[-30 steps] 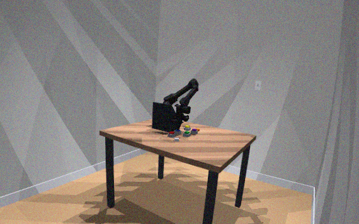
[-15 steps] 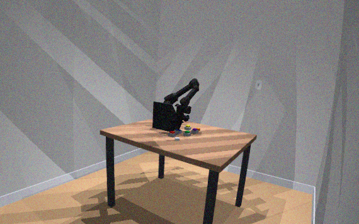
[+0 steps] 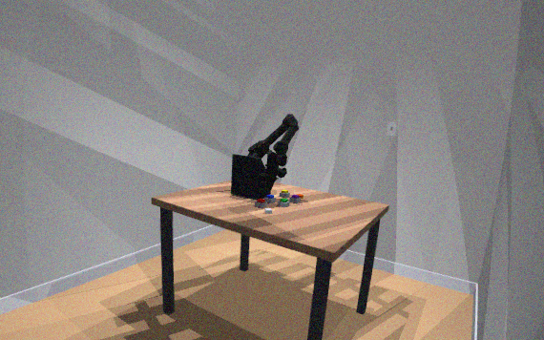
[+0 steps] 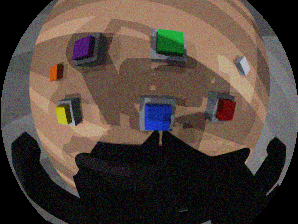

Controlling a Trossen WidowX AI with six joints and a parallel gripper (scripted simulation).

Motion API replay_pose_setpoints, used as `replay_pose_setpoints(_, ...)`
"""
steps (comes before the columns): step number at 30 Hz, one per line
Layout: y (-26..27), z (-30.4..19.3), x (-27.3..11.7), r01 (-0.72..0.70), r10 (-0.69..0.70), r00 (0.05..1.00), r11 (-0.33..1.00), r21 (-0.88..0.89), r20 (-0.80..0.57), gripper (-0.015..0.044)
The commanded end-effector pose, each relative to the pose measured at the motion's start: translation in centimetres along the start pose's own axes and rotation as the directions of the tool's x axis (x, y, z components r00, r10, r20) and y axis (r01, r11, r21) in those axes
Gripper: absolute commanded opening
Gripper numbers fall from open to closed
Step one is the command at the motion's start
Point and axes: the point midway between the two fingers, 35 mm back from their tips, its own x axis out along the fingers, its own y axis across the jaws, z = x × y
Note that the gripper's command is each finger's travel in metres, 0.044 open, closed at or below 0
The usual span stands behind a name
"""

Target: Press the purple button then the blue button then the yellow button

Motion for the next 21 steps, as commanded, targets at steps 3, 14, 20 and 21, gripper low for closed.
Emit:
replay_pose_setpoints(3, 0.0, 0.3, -5.4, 0.007, -0.007, 1.0, 1.0, -0.014, 0.012, 0.002)
replay_pose_setpoints(14, 4.5, 1.9, -5.9, 0.046, -0.046, 0.999, 0.999, -0.007, 0.013, 0.002)
replay_pose_setpoints(20, 11.6, 1.8, -5.7, 0.042, -0.041, 0.999, 0.999, -0.01, 0.021, 0.002)
replay_pose_setpoints(21, 12.8, 1.5, -5.6, 0.035, -0.034, 0.999, 0.999, -0.011, 0.02, 0.002)
